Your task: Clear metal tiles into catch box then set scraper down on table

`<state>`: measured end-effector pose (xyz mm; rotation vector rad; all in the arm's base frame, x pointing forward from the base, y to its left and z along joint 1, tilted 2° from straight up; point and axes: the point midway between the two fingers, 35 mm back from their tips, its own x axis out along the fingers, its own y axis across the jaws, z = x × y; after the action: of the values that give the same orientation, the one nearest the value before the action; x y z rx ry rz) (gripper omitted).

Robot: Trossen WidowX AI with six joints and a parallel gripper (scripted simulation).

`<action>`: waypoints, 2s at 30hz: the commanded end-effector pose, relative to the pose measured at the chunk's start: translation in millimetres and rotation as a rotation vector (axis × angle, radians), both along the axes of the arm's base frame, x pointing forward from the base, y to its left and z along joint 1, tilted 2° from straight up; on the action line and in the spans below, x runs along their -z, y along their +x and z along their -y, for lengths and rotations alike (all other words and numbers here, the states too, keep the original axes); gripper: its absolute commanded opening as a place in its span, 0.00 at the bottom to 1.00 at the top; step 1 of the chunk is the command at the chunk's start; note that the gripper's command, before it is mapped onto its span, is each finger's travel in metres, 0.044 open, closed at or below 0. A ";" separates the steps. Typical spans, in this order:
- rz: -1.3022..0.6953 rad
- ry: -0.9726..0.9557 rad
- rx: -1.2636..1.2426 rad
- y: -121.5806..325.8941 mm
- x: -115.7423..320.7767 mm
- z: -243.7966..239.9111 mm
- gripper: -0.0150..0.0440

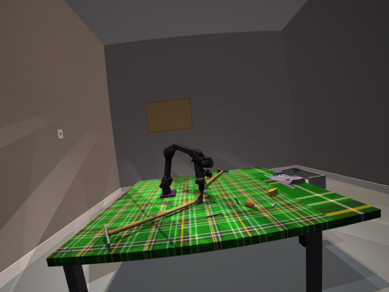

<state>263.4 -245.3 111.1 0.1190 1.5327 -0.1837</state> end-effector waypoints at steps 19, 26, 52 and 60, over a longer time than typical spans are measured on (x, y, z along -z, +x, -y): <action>-0.001 -0.004 0.001 -4.4 -18.7 15.2 0.25; -0.001 -0.004 0.001 -3.3 -39.0 15.3 0.25; 0.006 -0.008 -0.015 3.2 -96.0 3.3 0.25; 0.022 -0.016 -0.066 35.5 -92.8 -17.8 0.25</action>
<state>283.4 -236.3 207.2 0.0726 1.5136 -0.1548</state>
